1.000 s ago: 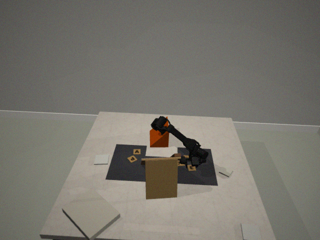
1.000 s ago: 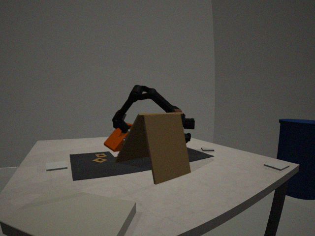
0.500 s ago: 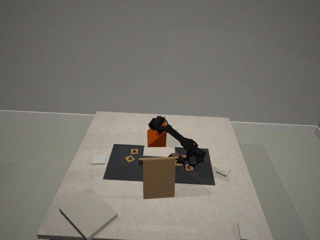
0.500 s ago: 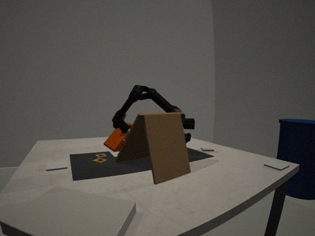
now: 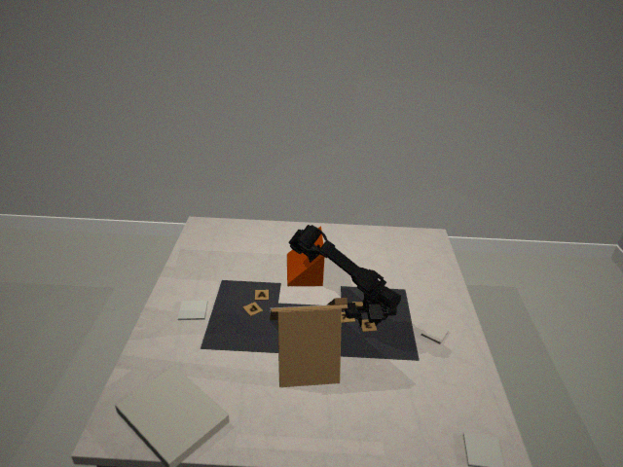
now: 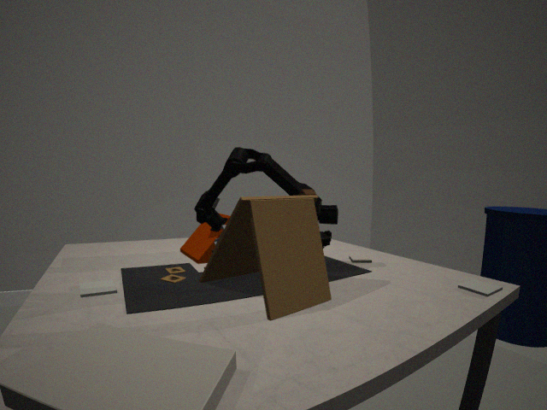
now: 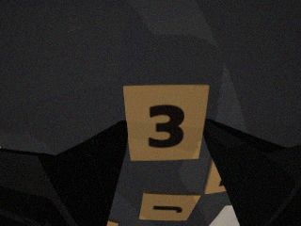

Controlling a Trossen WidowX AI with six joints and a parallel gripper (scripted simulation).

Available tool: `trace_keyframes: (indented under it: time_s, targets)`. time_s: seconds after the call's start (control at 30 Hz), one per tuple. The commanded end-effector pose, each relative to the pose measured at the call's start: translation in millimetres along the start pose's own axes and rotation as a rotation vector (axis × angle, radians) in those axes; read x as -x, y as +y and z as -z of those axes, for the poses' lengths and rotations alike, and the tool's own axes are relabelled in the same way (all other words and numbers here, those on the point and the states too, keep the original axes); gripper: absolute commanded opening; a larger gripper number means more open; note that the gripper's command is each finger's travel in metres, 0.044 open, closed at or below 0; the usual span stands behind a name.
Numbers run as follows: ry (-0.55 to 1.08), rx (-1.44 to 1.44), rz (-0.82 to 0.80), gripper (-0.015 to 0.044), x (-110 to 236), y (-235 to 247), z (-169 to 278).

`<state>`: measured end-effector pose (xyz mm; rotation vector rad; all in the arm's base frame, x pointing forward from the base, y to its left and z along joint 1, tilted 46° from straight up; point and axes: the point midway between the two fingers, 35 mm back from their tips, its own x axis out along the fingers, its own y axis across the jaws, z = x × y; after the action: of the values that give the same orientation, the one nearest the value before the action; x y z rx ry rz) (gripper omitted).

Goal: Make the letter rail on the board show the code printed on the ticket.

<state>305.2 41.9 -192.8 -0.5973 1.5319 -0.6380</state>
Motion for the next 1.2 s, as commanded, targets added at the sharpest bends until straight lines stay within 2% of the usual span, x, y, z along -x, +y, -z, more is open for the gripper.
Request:
trace_keyframes:
  time_s: [0.0,0.07,1.17]
  targets:
    - [-0.002,-0.003,-0.001,0.0050,3.4,0.0,-0.1]
    - [-0.002,-0.003,-0.002,0.0000,4.3,0.1,0.3]
    - [-0.002,-0.003,-0.002,0.0000,19.2,1.4,4.8]
